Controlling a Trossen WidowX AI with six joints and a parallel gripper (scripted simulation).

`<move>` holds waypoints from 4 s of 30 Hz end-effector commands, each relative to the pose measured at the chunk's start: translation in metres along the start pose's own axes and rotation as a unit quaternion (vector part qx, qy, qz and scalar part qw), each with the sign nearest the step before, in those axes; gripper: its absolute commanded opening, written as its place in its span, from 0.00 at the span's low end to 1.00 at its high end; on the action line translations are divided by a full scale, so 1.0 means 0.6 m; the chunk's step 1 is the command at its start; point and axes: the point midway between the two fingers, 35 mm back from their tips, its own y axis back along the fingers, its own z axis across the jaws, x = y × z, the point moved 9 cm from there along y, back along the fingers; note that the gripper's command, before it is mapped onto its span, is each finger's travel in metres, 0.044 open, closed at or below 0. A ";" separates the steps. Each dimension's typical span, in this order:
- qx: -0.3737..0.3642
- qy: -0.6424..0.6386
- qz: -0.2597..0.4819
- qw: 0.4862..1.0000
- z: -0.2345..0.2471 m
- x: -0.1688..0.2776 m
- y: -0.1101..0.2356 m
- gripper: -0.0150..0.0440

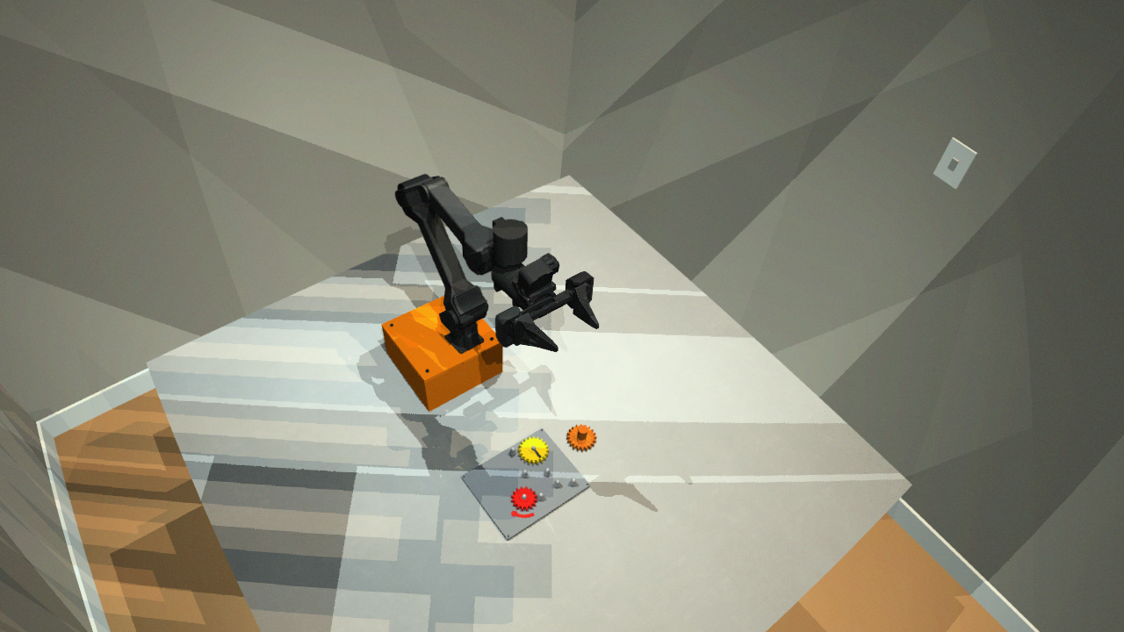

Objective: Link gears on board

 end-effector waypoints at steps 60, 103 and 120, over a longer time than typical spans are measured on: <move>0.390 -0.382 0.617 0.567 0.159 0.482 -0.118 1.00; 0.389 -0.382 0.617 0.567 0.165 0.385 -0.134 0.25; 0.389 -0.382 0.617 0.567 0.166 0.276 -0.130 0.25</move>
